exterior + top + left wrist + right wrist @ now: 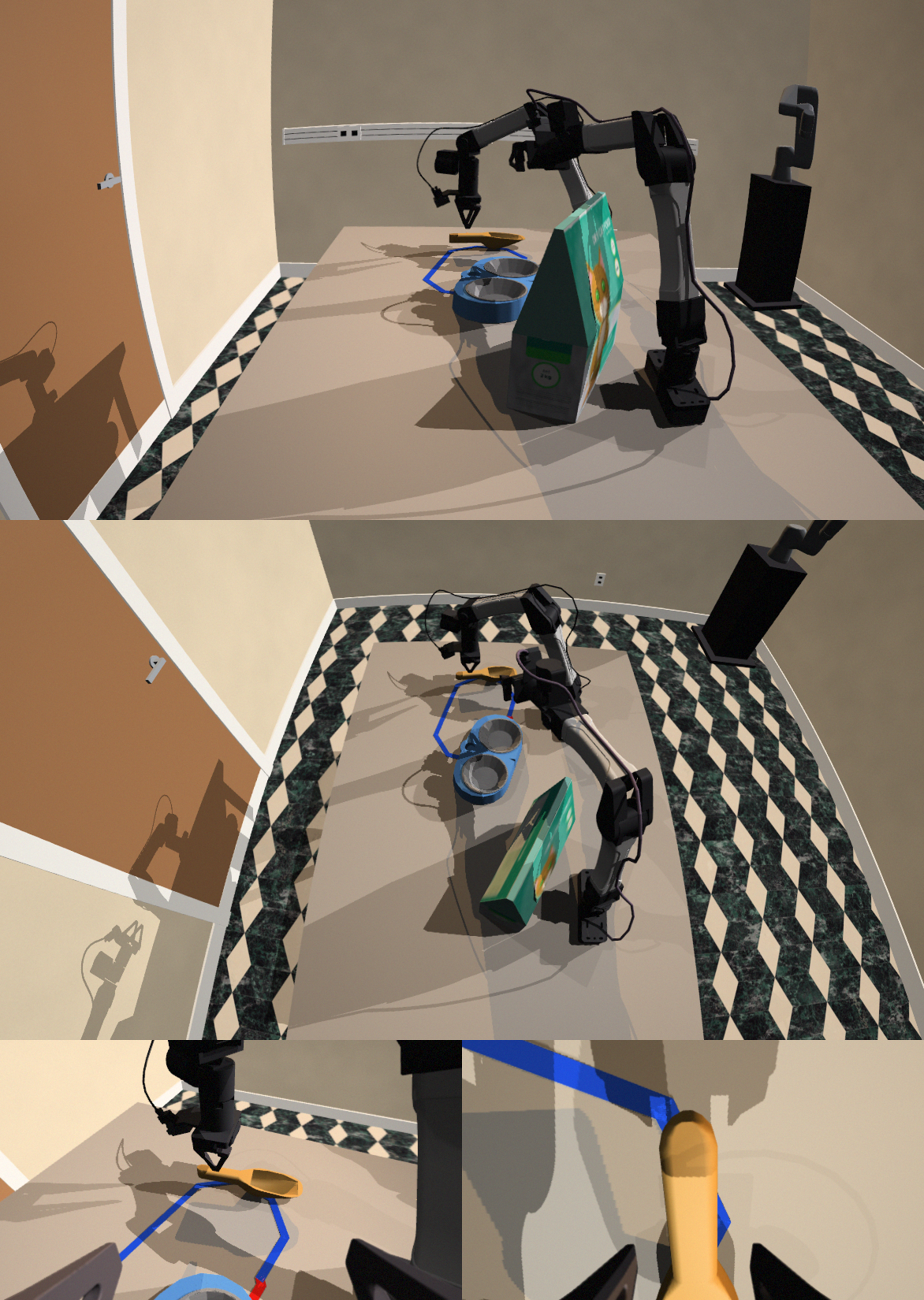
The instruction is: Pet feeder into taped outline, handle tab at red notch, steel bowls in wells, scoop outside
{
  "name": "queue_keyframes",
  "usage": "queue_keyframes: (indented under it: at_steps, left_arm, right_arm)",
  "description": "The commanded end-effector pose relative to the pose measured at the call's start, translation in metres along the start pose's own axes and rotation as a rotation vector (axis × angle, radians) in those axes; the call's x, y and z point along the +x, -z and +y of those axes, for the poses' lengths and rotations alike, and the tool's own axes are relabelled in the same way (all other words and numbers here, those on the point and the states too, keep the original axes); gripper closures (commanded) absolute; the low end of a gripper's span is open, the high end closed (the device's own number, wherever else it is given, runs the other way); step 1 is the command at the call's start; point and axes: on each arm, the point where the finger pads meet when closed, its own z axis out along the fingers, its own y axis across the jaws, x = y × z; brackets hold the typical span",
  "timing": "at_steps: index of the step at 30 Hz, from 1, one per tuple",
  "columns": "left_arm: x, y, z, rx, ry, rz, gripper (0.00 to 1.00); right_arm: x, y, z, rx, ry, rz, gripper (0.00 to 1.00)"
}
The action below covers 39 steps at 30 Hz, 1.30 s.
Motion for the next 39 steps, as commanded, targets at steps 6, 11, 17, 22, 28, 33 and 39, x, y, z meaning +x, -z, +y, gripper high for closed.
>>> queue_keyframes:
  at_steps: [6,11,17,22,28,33,39]
  left_arm:
    - [-0.005,0.000,0.001,-0.007,0.010,-0.011,0.00]
    - [-0.005,0.000,0.001,-0.007,0.010,-0.011,0.00]
    - [-0.005,0.000,0.001,-0.007,0.010,-0.011,0.00]
    - [-0.005,0.000,0.001,-0.007,0.010,-0.011,0.00]
    - [-0.005,0.000,0.001,-0.007,0.010,-0.011,0.00]
    - [-0.005,0.000,0.001,-0.007,0.010,-0.011,0.00]
    - [-0.005,0.000,0.001,-0.007,0.010,-0.011,0.00]
  right_arm:
    - [-0.004,-0.013,0.001,-0.003,0.040,0.034,0.49]
    - [-0.003,-0.024,0.002,-0.004,0.040,0.035,0.49]
    - [-0.003,-0.030,0.003,-0.004,0.040,0.035,0.49]
    - [-0.002,-0.038,0.005,-0.004,0.039,0.035,0.51]
    - [-0.001,-0.047,0.005,-0.004,0.039,0.035,0.59]
    - [-0.001,-0.051,0.005,-0.004,0.039,0.035,0.63]
    - [-0.002,-0.049,0.004,0.000,0.040,0.029,0.71]
